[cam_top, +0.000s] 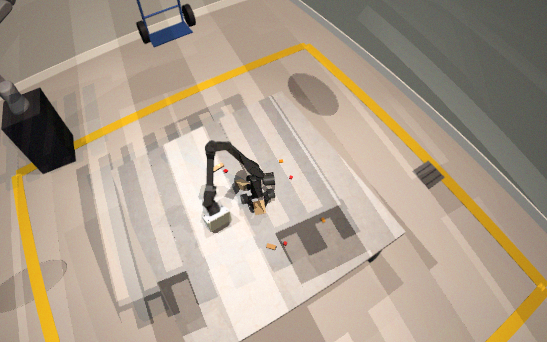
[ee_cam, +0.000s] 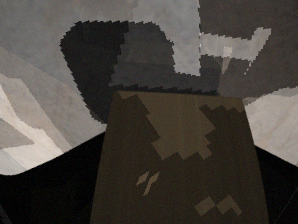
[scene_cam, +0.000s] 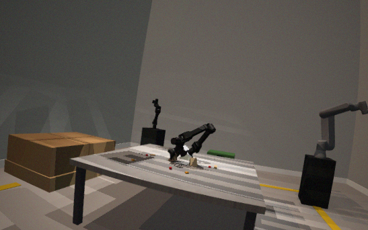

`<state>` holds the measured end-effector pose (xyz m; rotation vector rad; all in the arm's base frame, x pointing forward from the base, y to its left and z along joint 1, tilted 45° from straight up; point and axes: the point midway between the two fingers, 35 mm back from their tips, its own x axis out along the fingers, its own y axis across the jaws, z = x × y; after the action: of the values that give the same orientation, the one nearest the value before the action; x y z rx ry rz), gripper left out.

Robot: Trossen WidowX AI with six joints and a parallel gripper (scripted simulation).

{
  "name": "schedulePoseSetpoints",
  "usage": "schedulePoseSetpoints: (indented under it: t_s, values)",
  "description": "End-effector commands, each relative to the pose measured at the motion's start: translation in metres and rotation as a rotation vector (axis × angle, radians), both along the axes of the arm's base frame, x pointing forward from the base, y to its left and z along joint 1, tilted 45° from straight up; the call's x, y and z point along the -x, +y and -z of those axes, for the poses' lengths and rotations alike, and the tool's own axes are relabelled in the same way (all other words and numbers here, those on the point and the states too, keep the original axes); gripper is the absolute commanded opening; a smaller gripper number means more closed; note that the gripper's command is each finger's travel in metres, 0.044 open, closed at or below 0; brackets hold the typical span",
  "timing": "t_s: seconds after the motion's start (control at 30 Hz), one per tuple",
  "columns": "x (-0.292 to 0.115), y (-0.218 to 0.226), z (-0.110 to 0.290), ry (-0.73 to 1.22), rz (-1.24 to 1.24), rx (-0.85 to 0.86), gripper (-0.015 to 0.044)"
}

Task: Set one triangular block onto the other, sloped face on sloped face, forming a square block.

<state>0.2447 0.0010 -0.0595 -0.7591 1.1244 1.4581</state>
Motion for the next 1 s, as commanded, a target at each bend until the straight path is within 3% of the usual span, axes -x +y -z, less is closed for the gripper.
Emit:
schedulePoseSetpoints:
  t_s: [0.0,0.97]
  values:
    - [-0.001,-0.007,0.000,-0.010,0.022,-0.098,0.0000]
    - [0.007,-0.054,0.022,-0.044,0.193,-0.827,0.0000]
